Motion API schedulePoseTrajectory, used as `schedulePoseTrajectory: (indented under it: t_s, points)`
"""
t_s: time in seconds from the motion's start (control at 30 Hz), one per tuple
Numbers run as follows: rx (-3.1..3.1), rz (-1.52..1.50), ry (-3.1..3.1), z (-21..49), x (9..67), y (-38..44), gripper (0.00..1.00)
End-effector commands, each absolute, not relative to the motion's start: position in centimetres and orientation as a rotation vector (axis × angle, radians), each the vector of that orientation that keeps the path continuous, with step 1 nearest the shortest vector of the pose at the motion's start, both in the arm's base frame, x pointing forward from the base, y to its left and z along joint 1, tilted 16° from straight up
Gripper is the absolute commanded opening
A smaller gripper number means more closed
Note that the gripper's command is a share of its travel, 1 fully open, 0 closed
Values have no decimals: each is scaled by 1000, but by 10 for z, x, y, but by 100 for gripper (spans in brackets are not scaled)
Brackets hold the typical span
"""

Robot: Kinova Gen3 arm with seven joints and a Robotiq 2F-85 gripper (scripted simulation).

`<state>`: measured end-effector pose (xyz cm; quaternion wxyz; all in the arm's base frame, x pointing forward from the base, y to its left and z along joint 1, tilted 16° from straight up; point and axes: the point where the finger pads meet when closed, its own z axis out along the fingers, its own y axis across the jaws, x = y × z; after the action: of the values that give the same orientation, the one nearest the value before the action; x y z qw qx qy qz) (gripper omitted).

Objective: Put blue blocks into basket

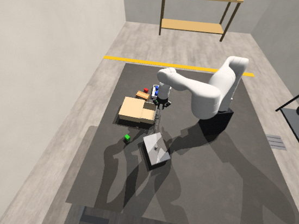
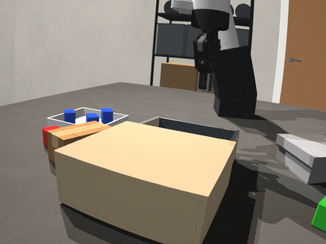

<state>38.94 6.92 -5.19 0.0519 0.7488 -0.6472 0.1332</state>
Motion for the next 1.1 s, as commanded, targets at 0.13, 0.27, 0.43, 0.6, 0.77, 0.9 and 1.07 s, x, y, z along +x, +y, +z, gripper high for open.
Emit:
schedulePoseTrajectory:
  t_s: [0.13, 0.27, 0.43, 0.6, 0.77, 0.9, 1.07]
  points:
    - [2279, 406, -1969, -72, 393, 64, 30]
    - [2279, 406, -1969, -77, 394, 63, 30]
    - [2279, 406, -1969, -90, 395, 60, 30]
    - [2279, 406, -1969, -98, 397, 58, 30]
    - [2279, 406, -1969, -101, 397, 57, 30]
    - [2279, 406, -1969, -104, 397, 56, 30]
    - [2279, 406, -1969, -104, 397, 56, 30]
